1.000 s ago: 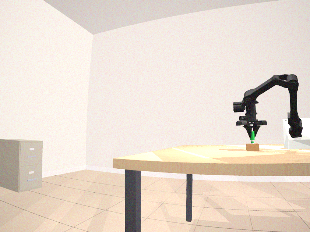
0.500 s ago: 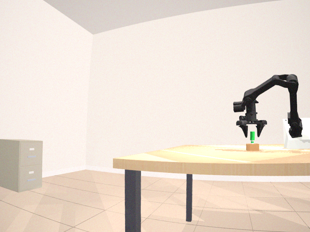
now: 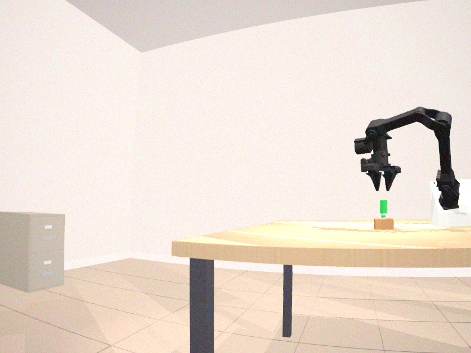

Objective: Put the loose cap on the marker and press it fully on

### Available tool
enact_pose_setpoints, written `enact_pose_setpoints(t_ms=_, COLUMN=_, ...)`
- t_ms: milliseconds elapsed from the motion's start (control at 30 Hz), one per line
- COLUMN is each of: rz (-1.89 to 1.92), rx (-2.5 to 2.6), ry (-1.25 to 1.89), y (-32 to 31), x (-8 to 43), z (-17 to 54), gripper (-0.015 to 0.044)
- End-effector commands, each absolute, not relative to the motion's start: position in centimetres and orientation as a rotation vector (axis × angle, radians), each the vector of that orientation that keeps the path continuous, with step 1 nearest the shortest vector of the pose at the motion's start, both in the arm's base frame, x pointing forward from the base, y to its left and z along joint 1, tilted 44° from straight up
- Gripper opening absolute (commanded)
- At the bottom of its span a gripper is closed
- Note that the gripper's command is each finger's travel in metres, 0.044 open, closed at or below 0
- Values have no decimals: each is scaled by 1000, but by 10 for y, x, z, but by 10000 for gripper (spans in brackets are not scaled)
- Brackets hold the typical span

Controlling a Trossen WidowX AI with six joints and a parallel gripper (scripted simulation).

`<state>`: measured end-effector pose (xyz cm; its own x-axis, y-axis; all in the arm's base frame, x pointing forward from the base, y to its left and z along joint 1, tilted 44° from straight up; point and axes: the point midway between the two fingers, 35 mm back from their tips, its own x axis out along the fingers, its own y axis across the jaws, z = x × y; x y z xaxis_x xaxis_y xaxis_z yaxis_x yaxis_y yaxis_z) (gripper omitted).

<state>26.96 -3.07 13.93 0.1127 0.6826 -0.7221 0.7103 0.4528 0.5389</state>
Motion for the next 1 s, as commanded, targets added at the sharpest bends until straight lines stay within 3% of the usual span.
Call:
enact_pose_setpoints(t_ms=0, rz=213, rx=996, ry=1524, y=-29, x=269, z=138, gripper=230)
enact_pose_setpoints(t_ms=133, rz=472, rx=708, ry=1420, y=-27, x=268, z=136, gripper=125)
enact_pose_setpoints(t_ms=300, rz=513, rx=659, ry=1400, y=-27, x=268, z=135, gripper=0)
enact_pose_setpoints(t_ms=967, rz=514, rx=659, ry=1399, y=-16, x=270, z=124, gripper=0)
